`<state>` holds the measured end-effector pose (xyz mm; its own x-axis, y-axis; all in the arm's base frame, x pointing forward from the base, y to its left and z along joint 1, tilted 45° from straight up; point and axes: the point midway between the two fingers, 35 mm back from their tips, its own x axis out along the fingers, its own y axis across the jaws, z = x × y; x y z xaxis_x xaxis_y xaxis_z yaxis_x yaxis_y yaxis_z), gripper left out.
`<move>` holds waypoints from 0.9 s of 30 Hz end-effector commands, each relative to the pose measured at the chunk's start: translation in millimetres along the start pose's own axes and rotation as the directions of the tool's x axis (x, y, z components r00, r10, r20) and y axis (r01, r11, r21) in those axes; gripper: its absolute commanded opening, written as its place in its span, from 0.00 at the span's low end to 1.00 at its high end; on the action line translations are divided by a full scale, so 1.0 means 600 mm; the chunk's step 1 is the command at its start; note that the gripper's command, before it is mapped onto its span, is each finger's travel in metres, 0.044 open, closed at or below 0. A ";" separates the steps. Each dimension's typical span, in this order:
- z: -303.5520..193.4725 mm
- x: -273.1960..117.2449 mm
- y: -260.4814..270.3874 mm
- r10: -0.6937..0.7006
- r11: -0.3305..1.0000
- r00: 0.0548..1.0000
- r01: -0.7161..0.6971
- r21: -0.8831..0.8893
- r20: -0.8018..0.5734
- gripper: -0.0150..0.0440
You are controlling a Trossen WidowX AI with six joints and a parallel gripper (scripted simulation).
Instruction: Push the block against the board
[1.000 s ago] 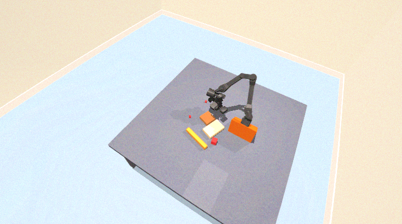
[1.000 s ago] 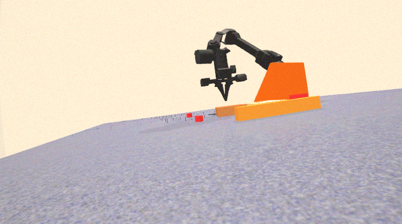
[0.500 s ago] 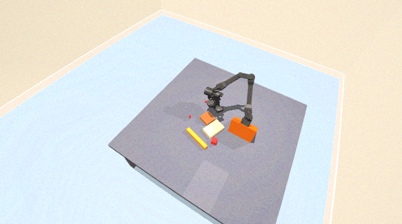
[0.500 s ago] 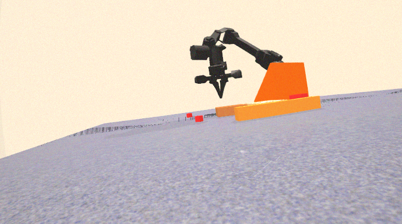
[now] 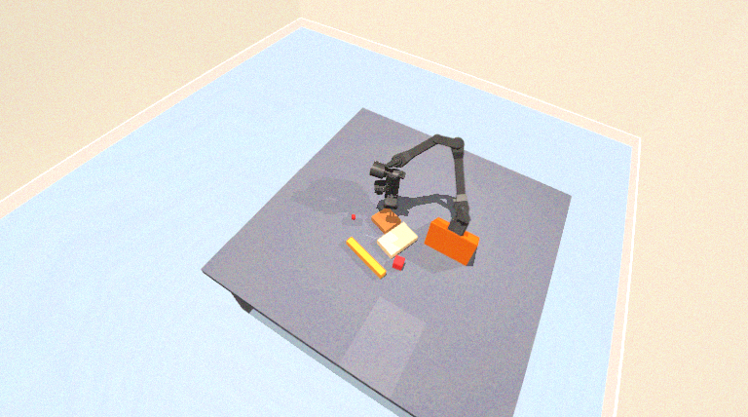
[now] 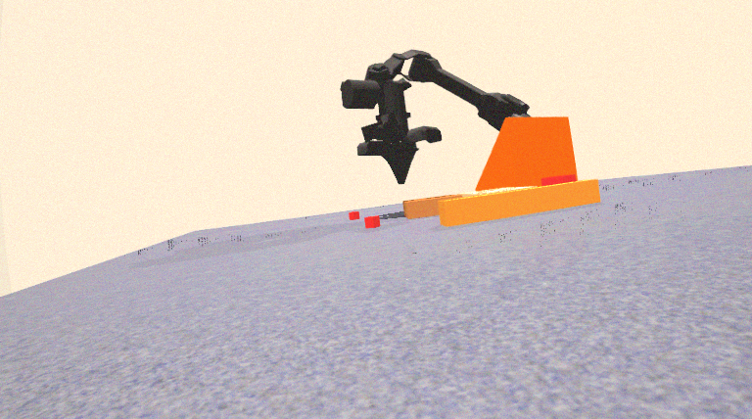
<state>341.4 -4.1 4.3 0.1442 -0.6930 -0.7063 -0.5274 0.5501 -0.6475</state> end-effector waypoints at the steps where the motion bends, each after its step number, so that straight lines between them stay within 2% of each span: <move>1: 0.020 0.000 0.004 0.006 0.991 1.000 -0.006 0.134 0.000 0.25; 10: 0.060 0.000 0.013 0.007 0.903 1.000 -0.006 0.429 -0.001 0.25; 19: 0.098 0.002 0.026 0.008 0.730 1.000 -0.005 0.683 -0.002 0.25; 27: 0.105 0.007 0.028 0.008 0.695 1.000 -0.004 0.719 -0.002 0.25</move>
<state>383.7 32.3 -24.4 0.1396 -0.6923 -0.7080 0.2170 0.7190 -0.6602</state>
